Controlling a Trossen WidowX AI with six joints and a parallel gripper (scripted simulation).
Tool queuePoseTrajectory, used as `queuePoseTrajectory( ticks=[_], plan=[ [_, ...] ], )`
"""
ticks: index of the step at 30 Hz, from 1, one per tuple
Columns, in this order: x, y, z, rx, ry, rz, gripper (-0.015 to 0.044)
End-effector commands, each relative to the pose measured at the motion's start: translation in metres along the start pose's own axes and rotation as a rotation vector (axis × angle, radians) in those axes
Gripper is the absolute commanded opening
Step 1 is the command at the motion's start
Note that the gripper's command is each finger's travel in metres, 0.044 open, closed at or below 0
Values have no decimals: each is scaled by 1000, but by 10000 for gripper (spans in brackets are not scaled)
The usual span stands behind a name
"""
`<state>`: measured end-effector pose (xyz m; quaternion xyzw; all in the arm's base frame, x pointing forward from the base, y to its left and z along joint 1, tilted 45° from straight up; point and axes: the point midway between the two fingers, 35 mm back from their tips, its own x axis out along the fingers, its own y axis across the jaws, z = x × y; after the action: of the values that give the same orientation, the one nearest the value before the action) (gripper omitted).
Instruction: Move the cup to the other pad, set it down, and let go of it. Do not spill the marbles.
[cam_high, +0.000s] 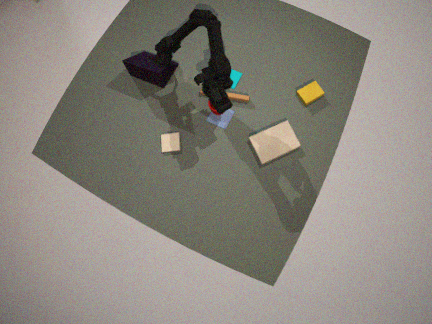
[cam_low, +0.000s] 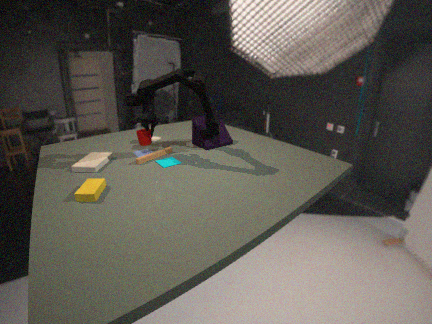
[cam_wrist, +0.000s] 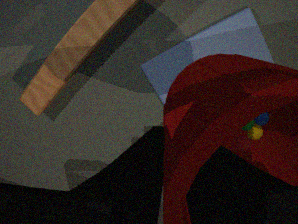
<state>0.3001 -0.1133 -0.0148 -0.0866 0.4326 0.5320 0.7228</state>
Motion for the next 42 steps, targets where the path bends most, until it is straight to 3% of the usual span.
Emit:
queuePoseTrajectory(
  ticks=[1, 42],
  plan=[
    [0, 7, 9, -1, -2, -1, 0],
    [-3, 65, 71, -2, -3, 3, 0]
  ],
)
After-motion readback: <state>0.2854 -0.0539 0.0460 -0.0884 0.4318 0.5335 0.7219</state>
